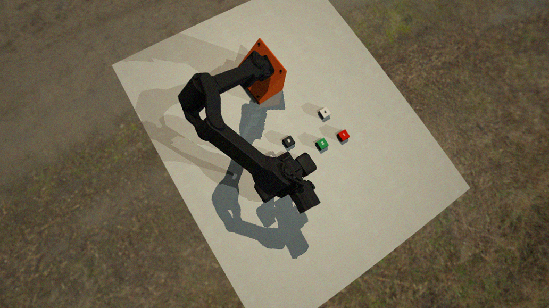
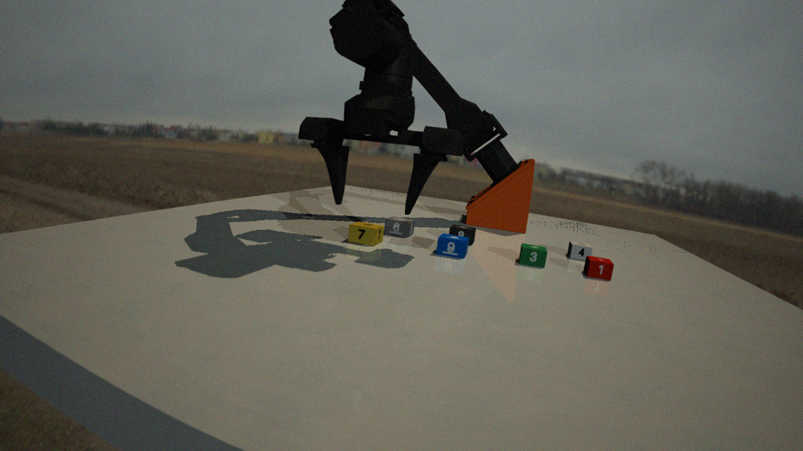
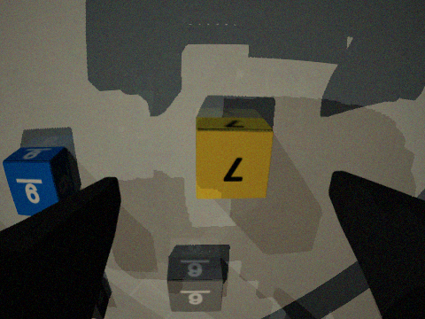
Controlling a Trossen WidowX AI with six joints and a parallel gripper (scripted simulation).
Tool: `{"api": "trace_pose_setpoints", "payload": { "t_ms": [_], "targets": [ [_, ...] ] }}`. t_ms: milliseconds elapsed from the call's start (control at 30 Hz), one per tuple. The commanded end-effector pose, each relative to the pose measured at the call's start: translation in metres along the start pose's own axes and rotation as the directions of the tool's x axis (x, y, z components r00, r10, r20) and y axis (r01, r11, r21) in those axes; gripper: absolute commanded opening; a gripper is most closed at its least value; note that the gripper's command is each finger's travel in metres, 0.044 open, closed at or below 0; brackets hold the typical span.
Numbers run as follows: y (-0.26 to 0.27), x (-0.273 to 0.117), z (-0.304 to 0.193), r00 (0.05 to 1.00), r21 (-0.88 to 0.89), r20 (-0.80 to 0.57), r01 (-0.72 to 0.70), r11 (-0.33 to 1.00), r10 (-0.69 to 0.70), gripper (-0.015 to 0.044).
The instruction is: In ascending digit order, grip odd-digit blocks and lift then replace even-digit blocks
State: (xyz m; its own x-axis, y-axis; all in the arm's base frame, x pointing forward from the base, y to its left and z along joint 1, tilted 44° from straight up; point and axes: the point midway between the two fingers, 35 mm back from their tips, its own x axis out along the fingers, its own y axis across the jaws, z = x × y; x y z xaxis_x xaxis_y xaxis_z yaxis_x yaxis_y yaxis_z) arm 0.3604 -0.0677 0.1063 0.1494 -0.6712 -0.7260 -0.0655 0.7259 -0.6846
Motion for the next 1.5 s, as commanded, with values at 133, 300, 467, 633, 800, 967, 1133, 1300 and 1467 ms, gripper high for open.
{"api": "trace_pose_setpoints", "payload": {
  "t_ms": [133,300,467,633,800,967,1133,1300,1467],
  "targets": [
    [-0.002,-0.062,0.002,1.000,0.013,-0.004,-0.001,1.000,0.001,0.0269],
    [-0.002,-0.086,0.000,1.000,0.012,-0.005,0.001,1.000,-0.001,0.0138],
    [-0.002,-0.086,0.000,1.000,0.012,-0.005,0.001,1.000,-0.001,0.0120],
    [-0.002,-0.086,0.000,1.000,0.012,-0.005,0.001,1.000,-0.001,0.0120],
    [0.046,-0.090,-0.030,1.000,0.009,-0.005,-0.015,1.000,0.015,0.0120],
    [0.100,-0.089,-0.086,1.000,0.007,-0.009,-0.011,1.000,0.011,0.0120],
    [0.111,-0.086,-0.104,1.000,0.008,-0.010,-0.004,1.000,0.004,0.0120],
    [0.112,-0.075,-0.103,1.000,0.008,-0.009,-0.006,1.000,0.006,0.0173],
    [0.111,-0.008,-0.105,1.000,0.009,-0.009,-0.002,1.000,0.002,0.0304]
  ]
}}
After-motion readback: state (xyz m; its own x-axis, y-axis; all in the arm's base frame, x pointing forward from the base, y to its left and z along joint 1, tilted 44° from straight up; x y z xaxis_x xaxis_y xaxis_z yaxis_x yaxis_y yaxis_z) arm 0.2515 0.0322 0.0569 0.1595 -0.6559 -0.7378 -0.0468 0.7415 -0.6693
